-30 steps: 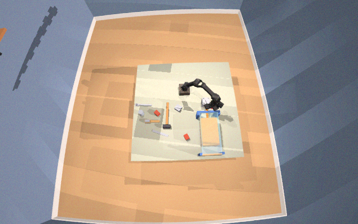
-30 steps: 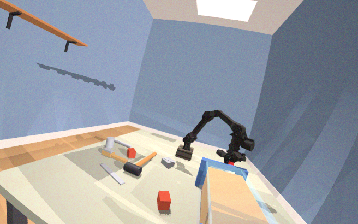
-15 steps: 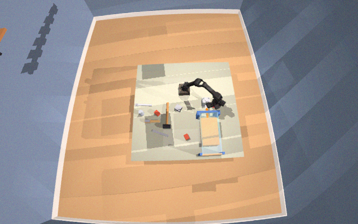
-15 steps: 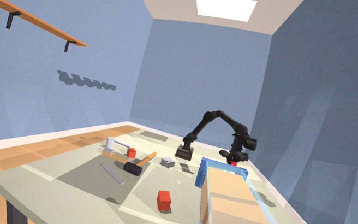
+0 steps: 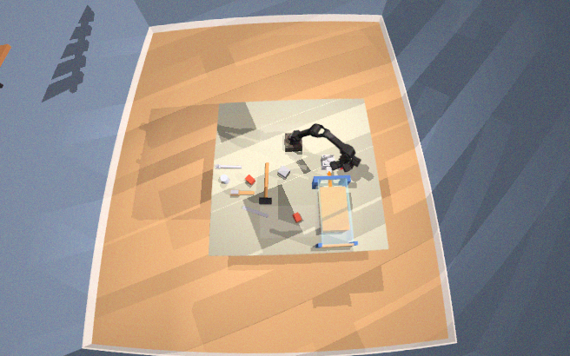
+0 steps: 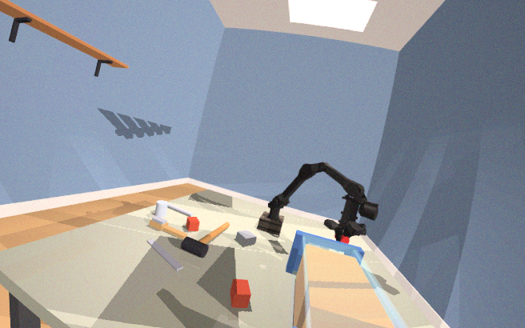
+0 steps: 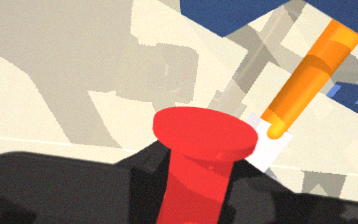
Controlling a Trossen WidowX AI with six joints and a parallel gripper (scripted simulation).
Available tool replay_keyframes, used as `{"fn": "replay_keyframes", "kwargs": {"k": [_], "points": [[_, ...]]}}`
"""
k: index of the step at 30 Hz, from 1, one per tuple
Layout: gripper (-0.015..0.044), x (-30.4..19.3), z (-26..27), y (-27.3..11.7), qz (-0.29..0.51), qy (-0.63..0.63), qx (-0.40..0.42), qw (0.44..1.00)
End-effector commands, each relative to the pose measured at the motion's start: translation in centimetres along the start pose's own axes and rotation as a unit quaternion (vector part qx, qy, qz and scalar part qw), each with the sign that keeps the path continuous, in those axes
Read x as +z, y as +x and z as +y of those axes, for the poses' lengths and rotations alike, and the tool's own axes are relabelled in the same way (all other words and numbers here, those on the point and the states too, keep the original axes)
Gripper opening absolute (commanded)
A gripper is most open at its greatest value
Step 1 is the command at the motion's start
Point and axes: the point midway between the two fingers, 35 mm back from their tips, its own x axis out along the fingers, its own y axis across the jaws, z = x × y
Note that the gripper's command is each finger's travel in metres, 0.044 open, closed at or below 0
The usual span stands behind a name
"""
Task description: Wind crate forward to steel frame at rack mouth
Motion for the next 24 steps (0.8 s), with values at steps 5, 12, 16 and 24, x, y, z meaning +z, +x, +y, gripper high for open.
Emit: {"fn": "replay_keyframes", "kwargs": {"k": [5, 12, 16, 24], "points": [[0.0000, -2.0, 2.3, -0.1, 0.013, -0.015, 0.015, 1.000], [0.0000, -2.8, 3.0, -0.1, 0.014, -0.015, 0.015, 1.000], [0.0000, -3.2, 3.3, -0.2, 0.014, -0.015, 0.015, 1.000], [0.0000, -4.1, 3.8, -0.2, 0.014, -0.015, 0.015, 1.000]]}}
